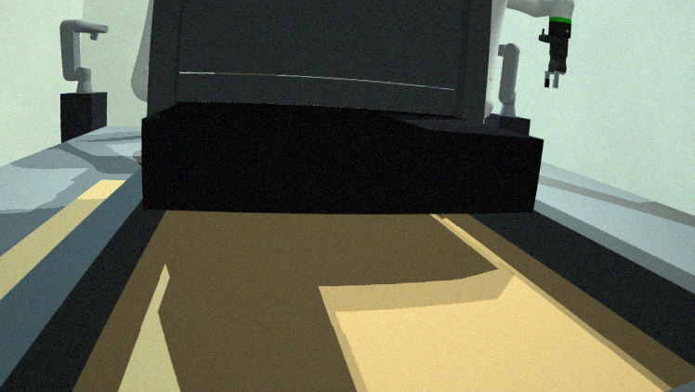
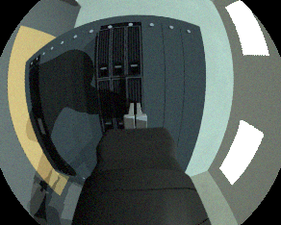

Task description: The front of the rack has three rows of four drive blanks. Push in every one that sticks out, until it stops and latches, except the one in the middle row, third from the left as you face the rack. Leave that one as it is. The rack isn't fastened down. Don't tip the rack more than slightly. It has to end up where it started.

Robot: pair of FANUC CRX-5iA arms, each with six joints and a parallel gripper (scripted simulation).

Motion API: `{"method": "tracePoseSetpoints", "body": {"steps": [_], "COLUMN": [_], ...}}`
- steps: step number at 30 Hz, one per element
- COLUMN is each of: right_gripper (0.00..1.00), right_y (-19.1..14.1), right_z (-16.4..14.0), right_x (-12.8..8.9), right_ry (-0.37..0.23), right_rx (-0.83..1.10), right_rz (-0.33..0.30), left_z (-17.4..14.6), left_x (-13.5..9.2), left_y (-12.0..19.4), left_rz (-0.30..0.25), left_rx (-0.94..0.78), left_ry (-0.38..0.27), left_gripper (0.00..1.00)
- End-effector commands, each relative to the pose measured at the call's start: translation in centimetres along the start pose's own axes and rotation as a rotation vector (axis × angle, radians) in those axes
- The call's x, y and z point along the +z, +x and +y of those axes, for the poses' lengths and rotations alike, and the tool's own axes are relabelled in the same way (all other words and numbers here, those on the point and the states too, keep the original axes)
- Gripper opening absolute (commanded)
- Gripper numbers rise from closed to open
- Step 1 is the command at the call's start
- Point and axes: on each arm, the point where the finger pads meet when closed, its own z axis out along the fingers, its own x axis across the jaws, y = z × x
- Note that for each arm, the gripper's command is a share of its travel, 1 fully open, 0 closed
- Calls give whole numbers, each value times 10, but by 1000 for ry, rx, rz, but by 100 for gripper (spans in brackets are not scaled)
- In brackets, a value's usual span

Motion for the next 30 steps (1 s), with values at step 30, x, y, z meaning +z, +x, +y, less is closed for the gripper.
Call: {"method": "tracePoseSetpoints", "body": {"steps": [30], "right_gripper": [0], "right_y": [2], "right_z": [0], "right_x": [9], "right_ry": [0], "right_rx": [1], "right_rz": [2], "left_z": [0], "left_x": [-1], "left_y": [0], "left_rz": [0], "left_rx": [0], "left_ry": [-2], "left_gripper": [100]}}
